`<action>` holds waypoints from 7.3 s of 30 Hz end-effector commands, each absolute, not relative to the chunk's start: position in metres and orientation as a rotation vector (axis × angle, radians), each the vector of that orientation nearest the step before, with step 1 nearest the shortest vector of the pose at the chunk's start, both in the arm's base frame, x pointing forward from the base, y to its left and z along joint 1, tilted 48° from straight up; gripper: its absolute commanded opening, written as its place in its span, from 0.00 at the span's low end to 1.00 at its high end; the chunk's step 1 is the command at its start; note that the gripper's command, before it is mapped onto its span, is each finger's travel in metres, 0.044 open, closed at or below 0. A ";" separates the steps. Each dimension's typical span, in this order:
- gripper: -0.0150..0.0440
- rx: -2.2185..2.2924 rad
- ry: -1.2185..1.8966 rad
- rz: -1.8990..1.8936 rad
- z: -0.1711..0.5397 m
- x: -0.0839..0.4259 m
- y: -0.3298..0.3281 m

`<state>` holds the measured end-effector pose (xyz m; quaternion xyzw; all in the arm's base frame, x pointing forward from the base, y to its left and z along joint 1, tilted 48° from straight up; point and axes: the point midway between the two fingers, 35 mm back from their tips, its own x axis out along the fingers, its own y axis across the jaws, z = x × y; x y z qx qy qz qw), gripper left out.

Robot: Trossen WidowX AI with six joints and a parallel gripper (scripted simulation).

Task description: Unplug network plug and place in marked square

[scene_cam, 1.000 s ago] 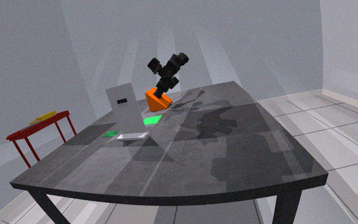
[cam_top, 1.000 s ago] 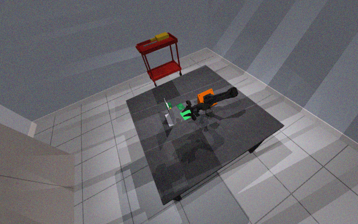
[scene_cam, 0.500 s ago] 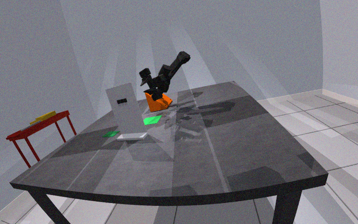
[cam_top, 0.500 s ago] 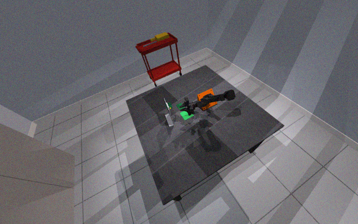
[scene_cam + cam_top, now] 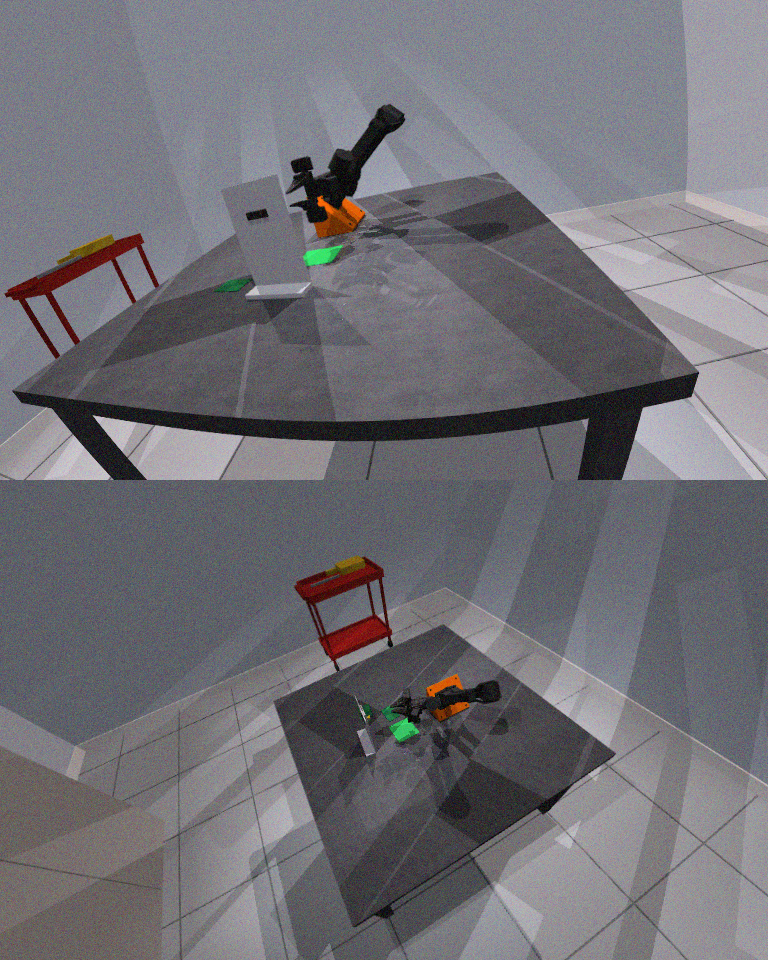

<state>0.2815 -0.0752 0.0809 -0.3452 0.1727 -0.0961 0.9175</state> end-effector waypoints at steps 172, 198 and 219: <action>0.25 -0.722 0.356 -0.206 0.079 0.348 -0.084; 0.25 -0.721 0.357 -0.206 0.081 0.333 -0.081; 0.25 -0.724 0.358 -0.205 0.109 0.319 -0.115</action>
